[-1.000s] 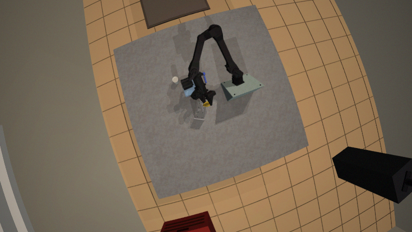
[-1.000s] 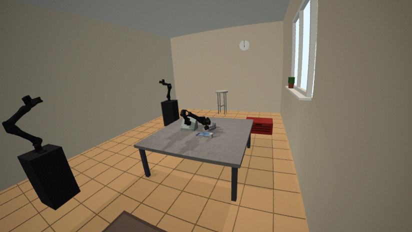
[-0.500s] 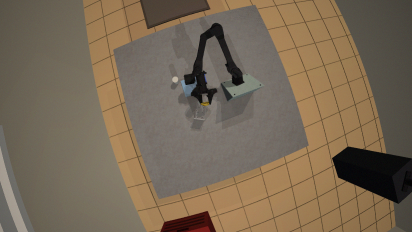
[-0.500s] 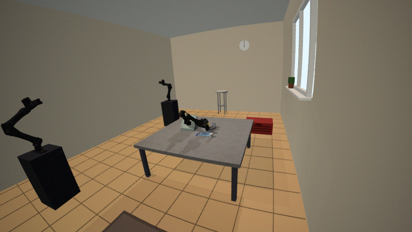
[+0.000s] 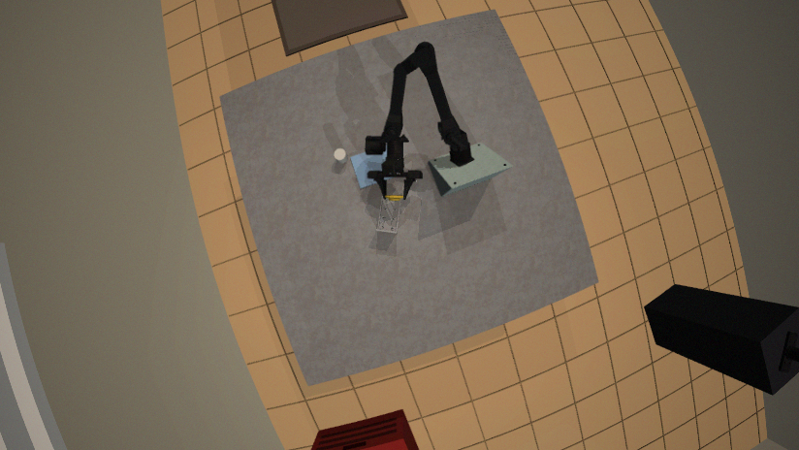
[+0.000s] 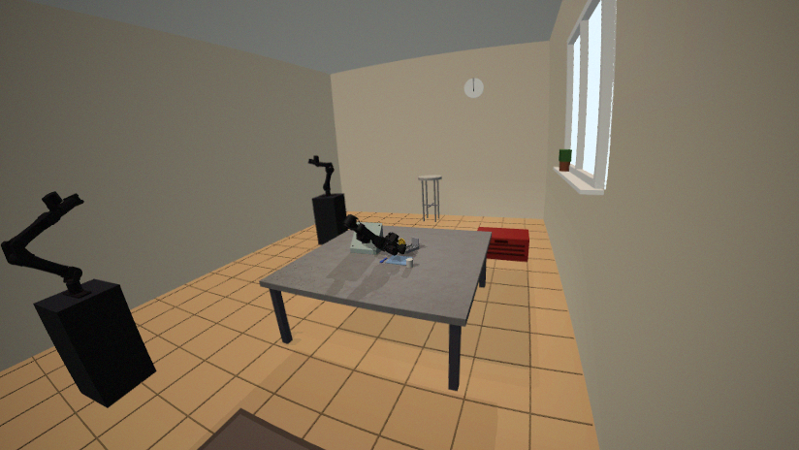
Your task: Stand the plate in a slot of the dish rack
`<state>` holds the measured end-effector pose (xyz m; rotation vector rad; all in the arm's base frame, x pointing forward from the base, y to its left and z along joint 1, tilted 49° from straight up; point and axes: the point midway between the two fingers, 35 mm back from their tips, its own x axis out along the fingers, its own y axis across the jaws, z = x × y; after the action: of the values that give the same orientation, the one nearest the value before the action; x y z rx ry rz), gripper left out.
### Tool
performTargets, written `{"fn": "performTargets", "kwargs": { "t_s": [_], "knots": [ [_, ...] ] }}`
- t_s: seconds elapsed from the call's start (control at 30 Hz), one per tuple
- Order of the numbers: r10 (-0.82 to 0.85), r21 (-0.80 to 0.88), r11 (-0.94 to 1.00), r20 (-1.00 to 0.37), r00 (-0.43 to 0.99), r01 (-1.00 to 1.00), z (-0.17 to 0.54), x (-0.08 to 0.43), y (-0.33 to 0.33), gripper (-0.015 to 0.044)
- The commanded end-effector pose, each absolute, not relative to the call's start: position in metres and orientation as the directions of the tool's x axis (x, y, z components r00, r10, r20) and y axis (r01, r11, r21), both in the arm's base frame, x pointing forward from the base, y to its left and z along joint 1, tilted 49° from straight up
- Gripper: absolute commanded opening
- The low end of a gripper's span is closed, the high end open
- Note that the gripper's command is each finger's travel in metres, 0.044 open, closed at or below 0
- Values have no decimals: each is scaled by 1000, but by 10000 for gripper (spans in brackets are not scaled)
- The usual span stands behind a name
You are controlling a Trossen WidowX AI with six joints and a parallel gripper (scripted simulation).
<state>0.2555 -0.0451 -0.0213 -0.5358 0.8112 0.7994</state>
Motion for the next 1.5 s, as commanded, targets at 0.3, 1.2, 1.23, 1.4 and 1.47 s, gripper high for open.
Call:
{"fn": "performTargets", "kwargs": {
  "t_s": [0.3,1.2,1.23,1.4,1.47],
  "knots": [
    [424,-381,456,-702,573,-804,-11,253,-55,0],
    [421,-375,459,-706,569,-805,-29,269,-44,0],
    [421,-375,459,-706,569,-805,-29,269,-44,0],
    [422,-376,459,-705,570,-805,-36,276,-39,0],
    [422,-376,459,-705,570,-805,-37,277,-38,0]
  ]
}}
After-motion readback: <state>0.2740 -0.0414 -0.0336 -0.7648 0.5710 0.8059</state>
